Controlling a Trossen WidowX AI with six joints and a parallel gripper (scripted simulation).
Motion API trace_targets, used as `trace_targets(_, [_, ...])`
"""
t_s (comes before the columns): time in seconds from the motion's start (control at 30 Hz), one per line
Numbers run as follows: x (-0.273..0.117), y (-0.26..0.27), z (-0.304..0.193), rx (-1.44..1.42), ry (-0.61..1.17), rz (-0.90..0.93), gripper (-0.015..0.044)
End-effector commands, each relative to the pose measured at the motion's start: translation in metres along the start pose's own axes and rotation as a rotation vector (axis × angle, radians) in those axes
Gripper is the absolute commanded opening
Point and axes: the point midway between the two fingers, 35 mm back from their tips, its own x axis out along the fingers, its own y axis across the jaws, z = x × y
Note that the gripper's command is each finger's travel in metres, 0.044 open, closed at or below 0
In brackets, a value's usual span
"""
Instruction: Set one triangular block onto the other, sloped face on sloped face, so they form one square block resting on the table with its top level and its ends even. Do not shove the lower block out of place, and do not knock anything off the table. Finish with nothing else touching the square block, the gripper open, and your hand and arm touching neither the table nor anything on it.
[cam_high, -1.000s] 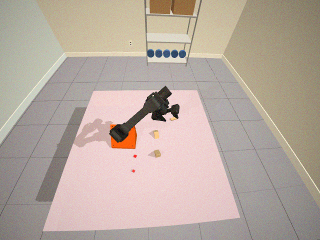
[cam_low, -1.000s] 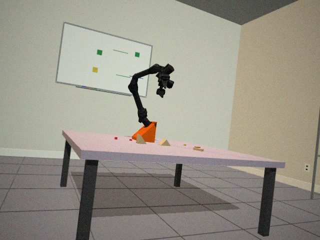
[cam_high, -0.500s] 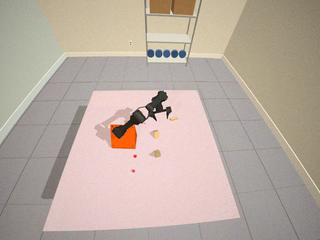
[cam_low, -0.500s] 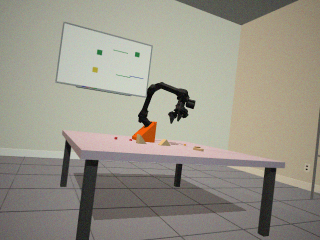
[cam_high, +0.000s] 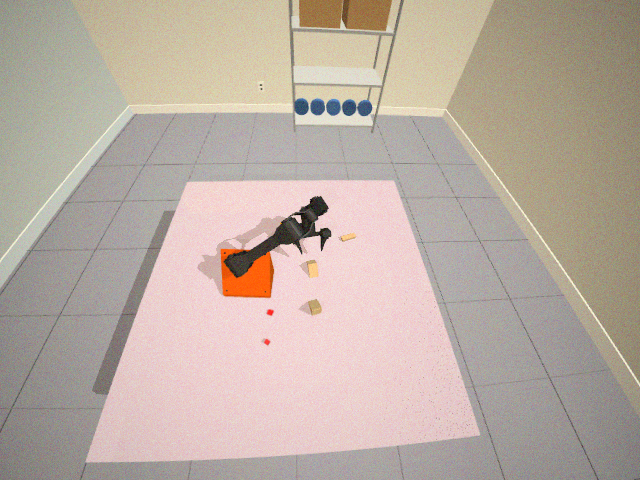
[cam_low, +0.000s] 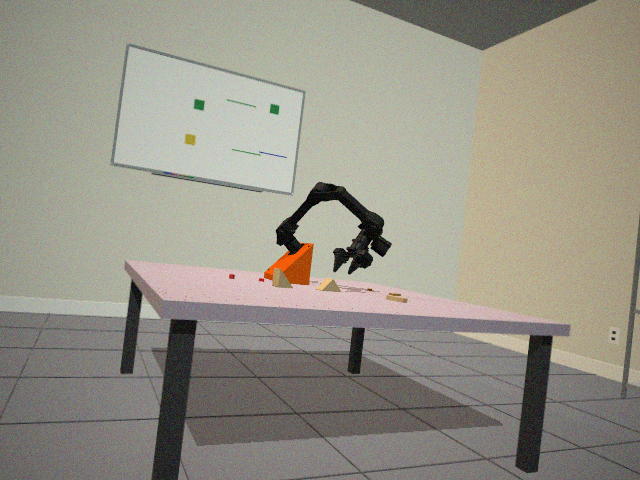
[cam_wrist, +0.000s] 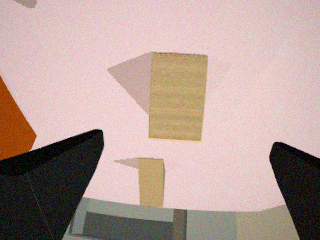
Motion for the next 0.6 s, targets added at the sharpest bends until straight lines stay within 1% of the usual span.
trace_targets(0.0, [0.029,0.000,-0.002,-0.008,0.002,0.011,0.0440])
trace_targets(0.17, [0.069,0.003,-0.007,-0.007,0.015,0.015,0.0440])
trace_targets(0.23, [0.078,0.005,-0.008,-0.006,0.022,0.017,0.0440])
trace_targets(0.47, [0.078,0.006,-0.006,-0.006,0.023,0.018,0.0440])
trace_targets(0.57, [0.079,0.007,-0.006,-0.006,0.019,0.026,0.0361])
